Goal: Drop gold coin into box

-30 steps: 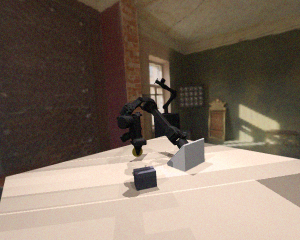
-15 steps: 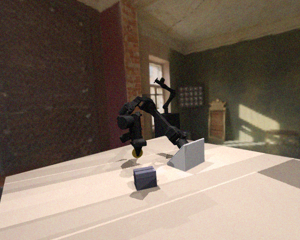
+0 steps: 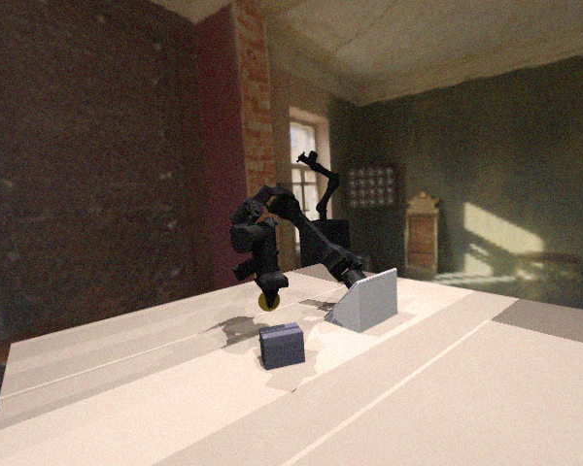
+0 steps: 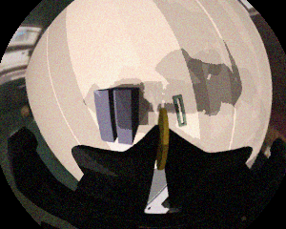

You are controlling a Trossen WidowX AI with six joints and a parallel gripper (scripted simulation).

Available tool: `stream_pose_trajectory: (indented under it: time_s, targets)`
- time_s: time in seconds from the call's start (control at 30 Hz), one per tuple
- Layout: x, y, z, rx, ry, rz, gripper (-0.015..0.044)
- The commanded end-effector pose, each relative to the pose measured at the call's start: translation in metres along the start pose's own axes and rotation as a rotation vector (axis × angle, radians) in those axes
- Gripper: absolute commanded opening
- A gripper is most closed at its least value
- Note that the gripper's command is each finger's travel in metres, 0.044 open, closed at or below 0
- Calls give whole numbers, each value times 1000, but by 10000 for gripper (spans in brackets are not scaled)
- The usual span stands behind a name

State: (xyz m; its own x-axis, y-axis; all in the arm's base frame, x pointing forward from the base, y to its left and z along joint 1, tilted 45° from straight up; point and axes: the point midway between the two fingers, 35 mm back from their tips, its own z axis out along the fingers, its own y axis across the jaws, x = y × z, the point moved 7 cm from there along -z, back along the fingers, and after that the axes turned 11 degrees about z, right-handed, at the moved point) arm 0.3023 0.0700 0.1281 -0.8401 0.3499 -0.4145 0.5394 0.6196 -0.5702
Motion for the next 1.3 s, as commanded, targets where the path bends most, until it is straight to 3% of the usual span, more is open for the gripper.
stream_pose_trajectory:
  time_s: [0.0, 0.77, 1.27]
  targets:
    - [2, 10, 0, -3, 4, 4, 0]
    - [21, 64, 3, -1, 3, 6, 0]
    - [21, 63, 2, 0, -2, 3, 0]
